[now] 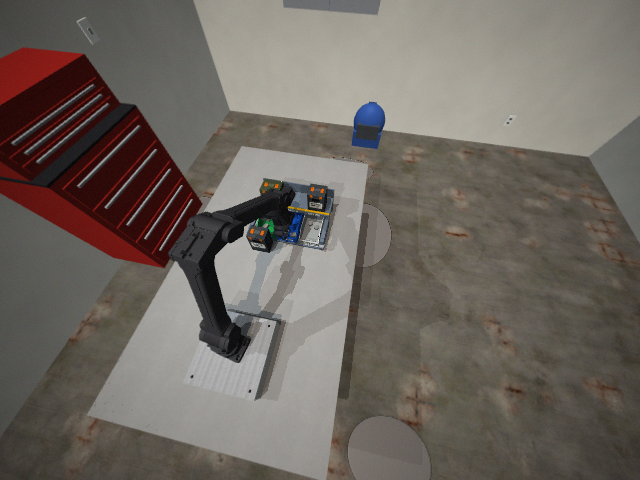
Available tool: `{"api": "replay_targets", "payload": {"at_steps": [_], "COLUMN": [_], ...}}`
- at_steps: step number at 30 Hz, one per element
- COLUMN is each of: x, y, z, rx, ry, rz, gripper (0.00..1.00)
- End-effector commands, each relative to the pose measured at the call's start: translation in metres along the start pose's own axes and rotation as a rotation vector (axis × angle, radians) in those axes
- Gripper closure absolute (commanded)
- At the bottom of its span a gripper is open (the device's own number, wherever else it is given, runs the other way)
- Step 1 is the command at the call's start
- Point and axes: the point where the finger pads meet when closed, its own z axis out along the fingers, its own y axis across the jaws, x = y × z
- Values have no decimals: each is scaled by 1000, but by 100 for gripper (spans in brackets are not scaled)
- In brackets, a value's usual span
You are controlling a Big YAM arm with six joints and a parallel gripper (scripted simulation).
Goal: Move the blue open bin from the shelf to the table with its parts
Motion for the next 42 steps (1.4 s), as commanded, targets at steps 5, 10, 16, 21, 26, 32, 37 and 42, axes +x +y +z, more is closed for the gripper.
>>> {"api": "replay_targets", "payload": {"at_steps": [5,10,16,21,26,32,37,42], "x": [1,1,0,0,0,0,0,0], "y": [4,4,4,4,4,4,4,4], "z": [25,33,39,41,42,42,42,42], "rx": [-16,-16,-16,-16,-16,-18,-18,-18], "ry": [1,1,1,1,1,1,1,1], "rz": [9,9,8,8,8,8,8,8], "gripper": [10,10,10,10,10,10,10,10]}}
